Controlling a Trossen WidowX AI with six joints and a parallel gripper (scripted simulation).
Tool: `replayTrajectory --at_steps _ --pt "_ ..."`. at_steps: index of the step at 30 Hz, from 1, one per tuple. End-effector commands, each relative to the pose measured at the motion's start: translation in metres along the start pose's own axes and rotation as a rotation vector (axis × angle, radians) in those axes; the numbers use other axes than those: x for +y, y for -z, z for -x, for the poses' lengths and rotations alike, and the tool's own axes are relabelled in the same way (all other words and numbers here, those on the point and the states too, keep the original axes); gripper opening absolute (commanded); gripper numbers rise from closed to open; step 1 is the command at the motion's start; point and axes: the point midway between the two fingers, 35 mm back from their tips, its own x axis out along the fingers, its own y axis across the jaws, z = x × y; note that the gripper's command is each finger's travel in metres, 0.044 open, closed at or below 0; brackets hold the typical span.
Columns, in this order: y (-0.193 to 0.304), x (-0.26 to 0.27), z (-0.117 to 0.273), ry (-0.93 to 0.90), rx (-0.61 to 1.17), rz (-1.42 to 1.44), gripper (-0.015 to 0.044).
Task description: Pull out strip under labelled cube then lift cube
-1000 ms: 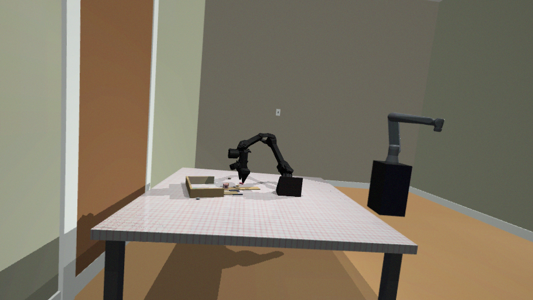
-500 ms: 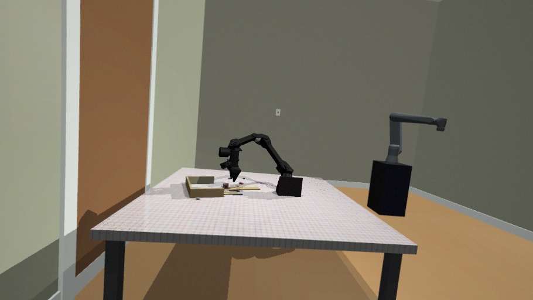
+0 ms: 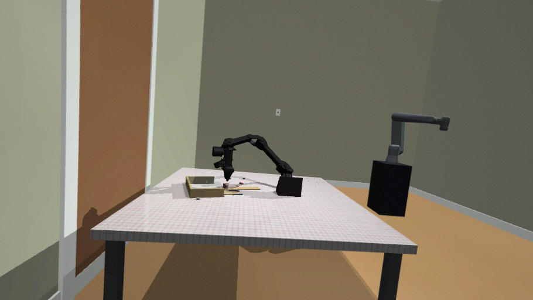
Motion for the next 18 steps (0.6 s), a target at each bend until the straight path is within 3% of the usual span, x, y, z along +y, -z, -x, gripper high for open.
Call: replayTrajectory --at_steps 1,18 --pt "-0.002 0.0 -0.005 -0.003 -0.001 0.0 0.0256" --pt "-0.002 0.0 -0.033 -0.002 -0.001 0.0 0.025"
